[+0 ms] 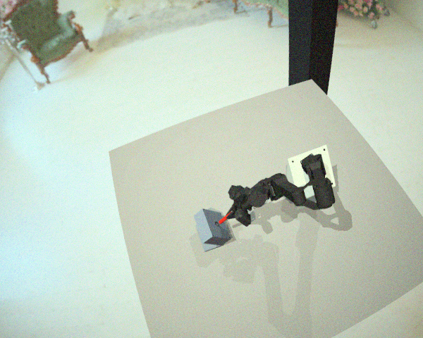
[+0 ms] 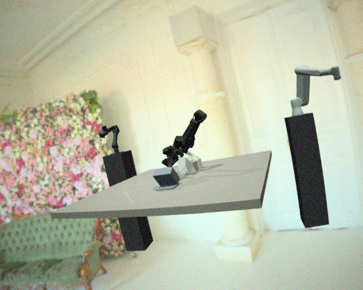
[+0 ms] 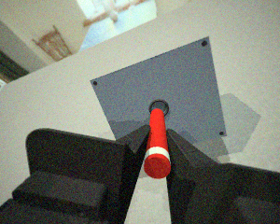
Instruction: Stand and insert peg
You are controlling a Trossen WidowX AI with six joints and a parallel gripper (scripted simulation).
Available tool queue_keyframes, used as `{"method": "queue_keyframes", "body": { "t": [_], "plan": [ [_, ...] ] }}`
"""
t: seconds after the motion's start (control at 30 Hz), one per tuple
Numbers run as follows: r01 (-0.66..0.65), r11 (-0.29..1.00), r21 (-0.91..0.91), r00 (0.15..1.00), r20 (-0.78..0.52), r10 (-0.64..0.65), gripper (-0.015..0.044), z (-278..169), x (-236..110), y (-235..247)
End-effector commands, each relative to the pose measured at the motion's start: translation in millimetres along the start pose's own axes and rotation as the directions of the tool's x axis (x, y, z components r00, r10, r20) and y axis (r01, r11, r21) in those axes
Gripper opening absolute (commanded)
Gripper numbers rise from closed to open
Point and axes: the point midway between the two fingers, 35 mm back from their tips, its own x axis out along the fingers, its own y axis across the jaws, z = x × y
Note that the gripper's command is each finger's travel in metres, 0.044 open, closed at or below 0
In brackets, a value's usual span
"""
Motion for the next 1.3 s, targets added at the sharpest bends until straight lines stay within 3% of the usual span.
{"method": "queue_keyframes", "body": {
  "t": [0.0,1.27],
  "plan": [
    [0.001,1.0,0.004,1.0,0.006,-0.001,0.0,1.8,6.4,-0.9],
    [-0.001,1.0,0.0,1.0,0.0,0.001,0.0,2.9,12.2,-0.5]
  ]
}}
